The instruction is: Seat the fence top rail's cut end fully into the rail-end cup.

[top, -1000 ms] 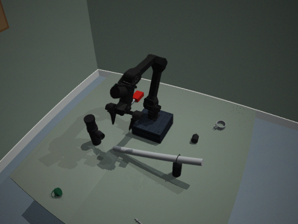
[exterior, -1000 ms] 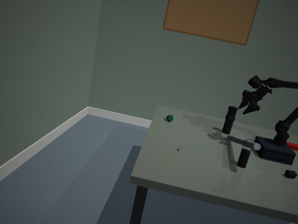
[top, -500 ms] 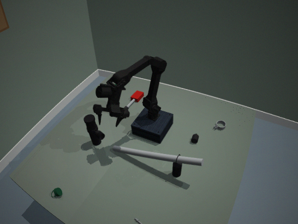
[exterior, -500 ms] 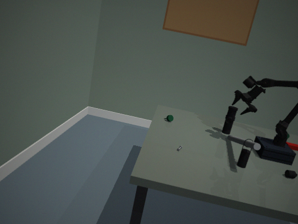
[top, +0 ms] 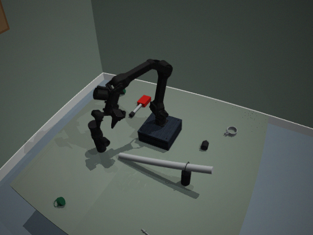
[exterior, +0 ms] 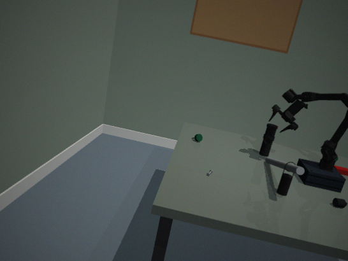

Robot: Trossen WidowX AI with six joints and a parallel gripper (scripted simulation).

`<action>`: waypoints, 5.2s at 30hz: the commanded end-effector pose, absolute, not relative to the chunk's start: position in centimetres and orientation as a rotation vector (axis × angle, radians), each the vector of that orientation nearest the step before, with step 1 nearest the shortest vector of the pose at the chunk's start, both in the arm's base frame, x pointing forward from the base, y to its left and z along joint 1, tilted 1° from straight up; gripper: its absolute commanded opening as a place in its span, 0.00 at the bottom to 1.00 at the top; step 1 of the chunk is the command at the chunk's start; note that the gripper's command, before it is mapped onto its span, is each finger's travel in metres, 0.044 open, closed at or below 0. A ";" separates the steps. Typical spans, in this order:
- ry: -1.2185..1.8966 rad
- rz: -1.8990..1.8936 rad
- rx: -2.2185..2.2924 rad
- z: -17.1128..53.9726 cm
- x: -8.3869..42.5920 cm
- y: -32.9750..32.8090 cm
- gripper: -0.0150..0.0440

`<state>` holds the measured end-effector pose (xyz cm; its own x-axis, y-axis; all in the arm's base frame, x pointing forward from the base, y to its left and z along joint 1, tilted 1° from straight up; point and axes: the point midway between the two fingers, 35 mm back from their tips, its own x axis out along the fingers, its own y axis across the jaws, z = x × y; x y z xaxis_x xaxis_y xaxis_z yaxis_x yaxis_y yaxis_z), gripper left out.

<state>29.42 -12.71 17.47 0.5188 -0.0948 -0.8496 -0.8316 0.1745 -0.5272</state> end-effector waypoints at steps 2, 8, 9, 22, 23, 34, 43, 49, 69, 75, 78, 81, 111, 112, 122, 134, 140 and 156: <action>0.904 0.647 -1.321 16.3 29.6 -12.9 1.00; 0.904 0.648 -1.322 11.4 29.7 -12.8 1.00; 0.904 0.648 -1.322 11.2 29.7 -12.8 1.00; 0.904 0.648 -1.322 10.1 30.5 -13.0 1.00; 0.904 0.648 -1.322 10.0 30.6 -13.1 1.00; 0.903 0.647 -1.323 8.5 31.6 -13.3 1.00; 0.903 0.647 -1.323 7.2 32.3 -13.4 1.00; 0.903 0.647 -1.323 6.4 32.8 -13.4 1.00; 0.902 0.646 -1.323 5.3 33.3 -13.5 0.47; 0.897 0.653 -1.328 5.3 33.2 -13.4 0.33; 0.879 0.677 -1.345 5.3 32.9 -13.4 0.25; 0.867 0.692 -1.356 5.3 32.8 -13.4 0.25; 0.734 0.854 -1.469 5.2 30.8 -13.4 0.25; 0.729 0.861 -1.473 5.2 30.7 -13.4 0.25; 0.696 0.898 -1.498 5.1 30.2 -13.4 0.25; 0.720 0.871 -1.480 5.2 30.6 -13.4 0.25; 0.712 0.878 -1.484 5.1 30.5 -13.3 0.25; 0.712 0.879 -1.484 5.7 30.5 -12.8 0.83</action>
<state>30.51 -13.16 5.35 0.5270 0.0597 -0.8478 -0.8413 -0.1045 -0.5303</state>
